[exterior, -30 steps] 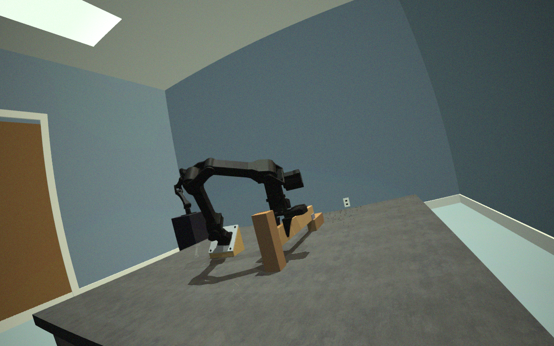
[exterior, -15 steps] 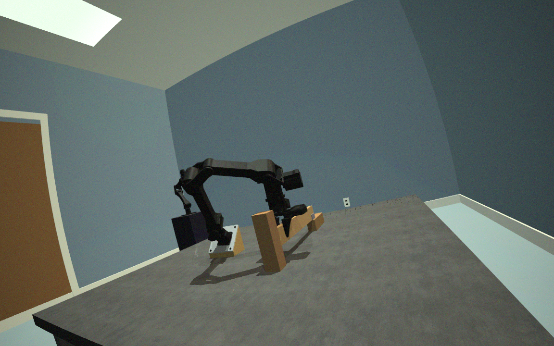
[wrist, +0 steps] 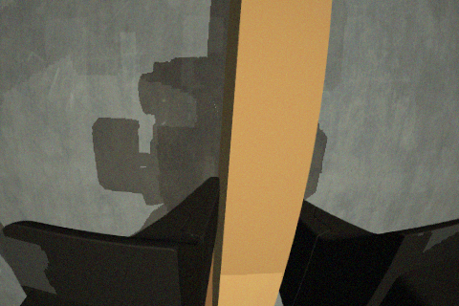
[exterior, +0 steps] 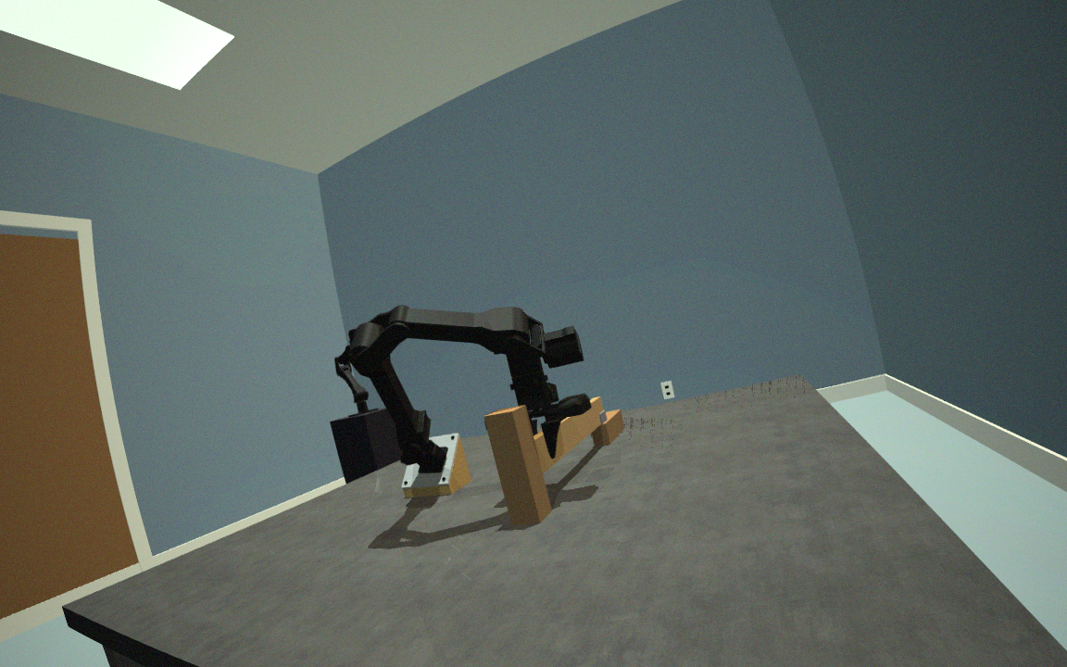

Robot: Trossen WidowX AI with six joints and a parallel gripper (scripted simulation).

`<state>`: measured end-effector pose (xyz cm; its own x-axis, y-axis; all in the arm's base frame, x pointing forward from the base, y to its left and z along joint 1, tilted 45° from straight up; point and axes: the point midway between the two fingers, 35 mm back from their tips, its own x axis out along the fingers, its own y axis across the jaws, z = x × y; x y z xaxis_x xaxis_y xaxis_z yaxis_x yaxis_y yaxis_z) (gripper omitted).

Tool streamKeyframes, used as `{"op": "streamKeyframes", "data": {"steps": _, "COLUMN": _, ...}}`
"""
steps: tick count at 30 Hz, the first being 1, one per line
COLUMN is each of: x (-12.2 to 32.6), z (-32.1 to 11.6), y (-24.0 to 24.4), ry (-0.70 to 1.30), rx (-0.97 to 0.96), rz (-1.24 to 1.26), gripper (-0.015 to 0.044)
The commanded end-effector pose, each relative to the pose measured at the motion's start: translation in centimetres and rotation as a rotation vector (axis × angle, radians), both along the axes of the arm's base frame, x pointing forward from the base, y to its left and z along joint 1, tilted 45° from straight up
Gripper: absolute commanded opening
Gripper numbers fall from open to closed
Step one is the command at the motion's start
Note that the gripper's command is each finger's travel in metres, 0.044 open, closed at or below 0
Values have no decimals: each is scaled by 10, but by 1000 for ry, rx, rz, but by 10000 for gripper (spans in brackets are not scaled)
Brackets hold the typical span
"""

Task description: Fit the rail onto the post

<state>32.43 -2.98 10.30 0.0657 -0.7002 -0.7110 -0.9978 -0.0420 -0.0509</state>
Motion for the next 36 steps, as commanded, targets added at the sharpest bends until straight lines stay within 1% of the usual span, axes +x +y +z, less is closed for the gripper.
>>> {"op": "streamKeyframes", "data": {"steps": 1, "x": 0, "z": 2, "y": -1, "ry": 1, "rx": 1, "rz": 3, "gripper": 0}}
{"op": "streamKeyframes", "data": {"steps": 14, "x": 0, "z": 4, "y": -4, "ry": 1, "rx": 0, "rz": 3, "gripper": 0}}
{"op": "streamKeyframes", "data": {"steps": 30, "x": 0, "z": 3, "y": -3, "ry": 1, "rx": 1, "rz": 0, "gripper": 420}}
{"op": "streamKeyframes", "data": {"steps": 31, "x": 0, "z": 3, "y": -3, "ry": 1, "rx": 1, "rz": 0, "gripper": 440}}
{"op": "streamKeyframes", "data": {"steps": 34, "x": 0, "z": 3, "y": -3, "ry": 1, "rx": 1, "rz": 0, "gripper": 440}}
{"op": "streamKeyframes", "data": {"steps": 36, "x": 0, "z": 2, "y": 6, "ry": 1, "rx": 3, "rz": 1, "gripper": 440}}
